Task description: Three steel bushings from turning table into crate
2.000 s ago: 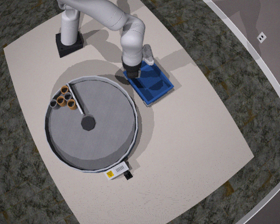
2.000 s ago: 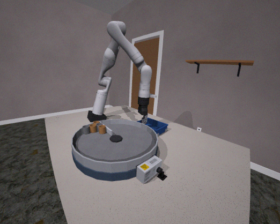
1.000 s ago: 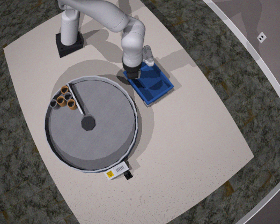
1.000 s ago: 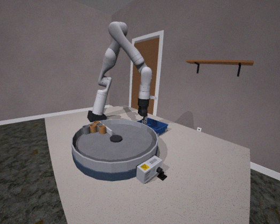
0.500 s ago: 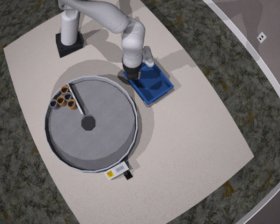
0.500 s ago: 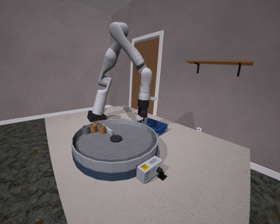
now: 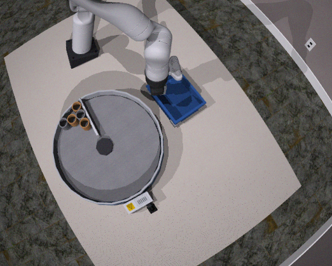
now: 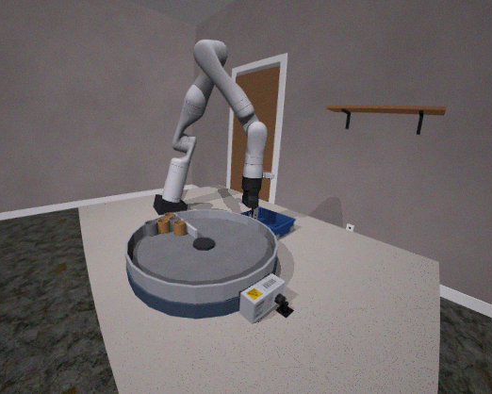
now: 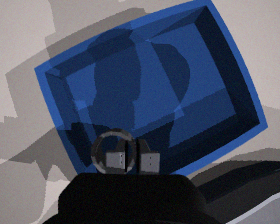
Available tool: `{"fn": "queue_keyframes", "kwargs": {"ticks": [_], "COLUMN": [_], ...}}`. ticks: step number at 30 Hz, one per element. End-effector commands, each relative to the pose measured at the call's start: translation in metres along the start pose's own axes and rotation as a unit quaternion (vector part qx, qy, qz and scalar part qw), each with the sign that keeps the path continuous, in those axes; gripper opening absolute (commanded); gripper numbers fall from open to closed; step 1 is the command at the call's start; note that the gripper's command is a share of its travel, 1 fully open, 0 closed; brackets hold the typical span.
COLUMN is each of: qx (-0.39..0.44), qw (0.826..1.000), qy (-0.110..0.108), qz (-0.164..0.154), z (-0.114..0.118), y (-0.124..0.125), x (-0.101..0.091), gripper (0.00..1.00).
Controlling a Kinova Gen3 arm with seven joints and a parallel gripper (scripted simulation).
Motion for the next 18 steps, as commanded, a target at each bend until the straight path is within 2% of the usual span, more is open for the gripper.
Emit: {"fn": "queue_keyframes", "kwargs": {"ticks": [1, 6, 18], "qx": [0.001, 0.006, 0.006], "qw": [1.000, 1.000, 1.000], "qy": [-0.001, -0.005, -0.005], "qz": [0.002, 0.008, 0.008], "z": [0.0003, 0.0019, 0.0019], "y": [0.0004, 0.0015, 0.0015], "x": [0.0010, 0.0080, 0.0080], "gripper": [0.00, 0.00, 0.00]}}
Point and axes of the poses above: the point where the finger pads meet when closed, its own x axis out along the fingers, its own z axis across the jaws, y = z × x, the point moved 10 cm from there along -x, back along the fingers, and after that the axes turned 3 degrees about x, right-handed, at the moved point
